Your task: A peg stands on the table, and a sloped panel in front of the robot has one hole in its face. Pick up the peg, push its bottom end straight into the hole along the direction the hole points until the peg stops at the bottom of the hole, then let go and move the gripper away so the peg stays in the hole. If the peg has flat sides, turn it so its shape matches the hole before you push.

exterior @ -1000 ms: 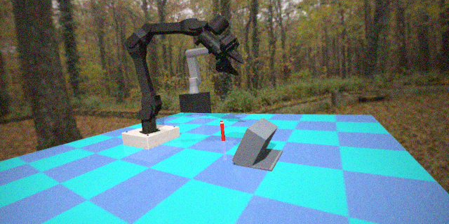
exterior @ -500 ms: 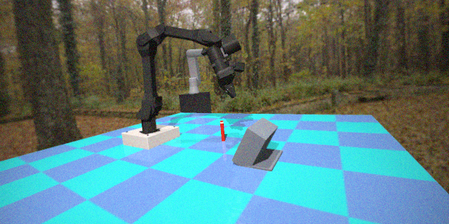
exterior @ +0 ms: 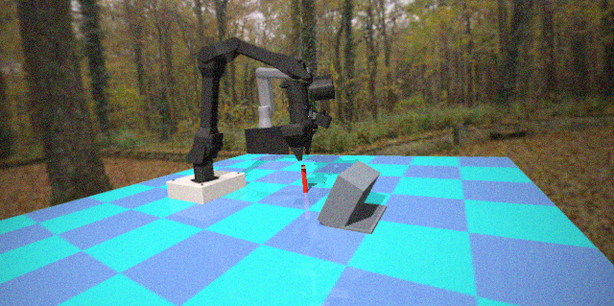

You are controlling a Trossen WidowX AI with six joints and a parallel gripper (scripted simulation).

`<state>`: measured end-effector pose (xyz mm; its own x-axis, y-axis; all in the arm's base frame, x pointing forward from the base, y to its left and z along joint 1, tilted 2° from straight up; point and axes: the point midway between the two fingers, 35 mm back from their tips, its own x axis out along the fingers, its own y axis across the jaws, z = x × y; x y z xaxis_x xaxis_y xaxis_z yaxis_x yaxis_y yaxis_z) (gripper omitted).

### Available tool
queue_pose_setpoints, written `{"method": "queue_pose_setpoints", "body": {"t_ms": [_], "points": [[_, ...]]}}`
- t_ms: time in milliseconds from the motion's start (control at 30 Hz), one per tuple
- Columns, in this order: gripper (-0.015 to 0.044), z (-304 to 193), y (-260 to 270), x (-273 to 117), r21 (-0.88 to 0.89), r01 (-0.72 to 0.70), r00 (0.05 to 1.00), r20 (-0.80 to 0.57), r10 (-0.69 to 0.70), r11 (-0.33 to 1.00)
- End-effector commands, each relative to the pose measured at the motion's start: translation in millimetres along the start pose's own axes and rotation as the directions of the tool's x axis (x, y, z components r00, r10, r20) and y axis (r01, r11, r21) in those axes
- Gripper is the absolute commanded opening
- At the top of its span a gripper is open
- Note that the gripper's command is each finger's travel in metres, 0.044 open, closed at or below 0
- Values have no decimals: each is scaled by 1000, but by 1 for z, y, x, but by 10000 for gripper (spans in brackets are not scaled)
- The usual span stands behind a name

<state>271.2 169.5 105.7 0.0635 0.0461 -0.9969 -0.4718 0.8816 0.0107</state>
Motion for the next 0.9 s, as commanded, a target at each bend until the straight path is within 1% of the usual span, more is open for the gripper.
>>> {"method": "queue_pose_setpoints", "body": {"t_ms": [0, 200, 867], "points": [[440, -4, -1, 2, 26, -9, 1000, -19, 10, 1000], [440, -4, -1, 6, 26, -9, 1000, -19, 10, 1000], [440, -4, 0, 39, 26, -9, 1000, -19, 10, 1000]]}}
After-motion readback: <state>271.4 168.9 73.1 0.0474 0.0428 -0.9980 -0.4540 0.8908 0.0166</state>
